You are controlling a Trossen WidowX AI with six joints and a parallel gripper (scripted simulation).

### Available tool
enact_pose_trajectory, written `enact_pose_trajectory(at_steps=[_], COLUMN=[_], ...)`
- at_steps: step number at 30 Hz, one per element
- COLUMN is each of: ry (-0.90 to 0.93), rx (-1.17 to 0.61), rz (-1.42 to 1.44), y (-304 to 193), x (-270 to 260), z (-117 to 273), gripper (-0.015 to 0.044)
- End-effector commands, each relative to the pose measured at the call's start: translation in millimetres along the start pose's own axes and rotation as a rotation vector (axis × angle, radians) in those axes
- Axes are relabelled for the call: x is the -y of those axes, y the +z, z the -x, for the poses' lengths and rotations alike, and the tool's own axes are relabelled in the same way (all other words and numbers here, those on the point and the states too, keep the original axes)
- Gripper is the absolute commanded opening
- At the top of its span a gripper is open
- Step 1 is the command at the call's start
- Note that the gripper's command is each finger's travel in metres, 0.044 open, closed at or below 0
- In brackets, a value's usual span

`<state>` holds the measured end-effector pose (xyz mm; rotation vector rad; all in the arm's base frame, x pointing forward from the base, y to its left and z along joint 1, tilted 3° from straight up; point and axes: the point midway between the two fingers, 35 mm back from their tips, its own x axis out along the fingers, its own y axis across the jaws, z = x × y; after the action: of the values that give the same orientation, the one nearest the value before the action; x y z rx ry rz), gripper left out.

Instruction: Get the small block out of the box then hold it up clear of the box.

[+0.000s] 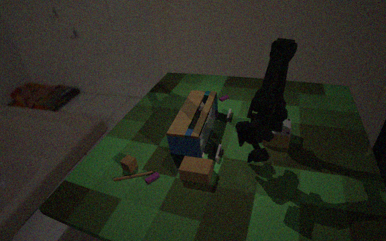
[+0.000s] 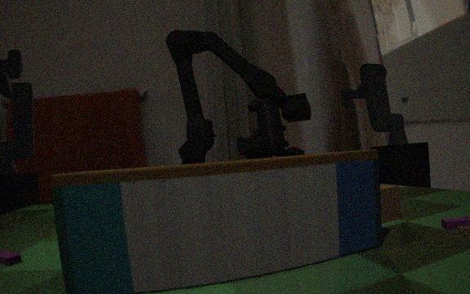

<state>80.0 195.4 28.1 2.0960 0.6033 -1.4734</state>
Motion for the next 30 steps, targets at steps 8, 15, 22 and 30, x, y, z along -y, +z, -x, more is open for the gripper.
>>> enact_pose_trajectory(at_steps=[8,15,22,30], ry=[0.041,0.114,0.271,0.48], rx=[-0.007,-0.057,0.0,0.112], rz=[-0.414,-1.044,-1.554,-2.04], y=[-52.8,-120.6,-125.5,-92.8], x=[-25.4,-99.3,-185.9,-267.1], z=[11.7,28.6,29.7,31.6], gripper=[0.04,0.04,0.04,0.04])
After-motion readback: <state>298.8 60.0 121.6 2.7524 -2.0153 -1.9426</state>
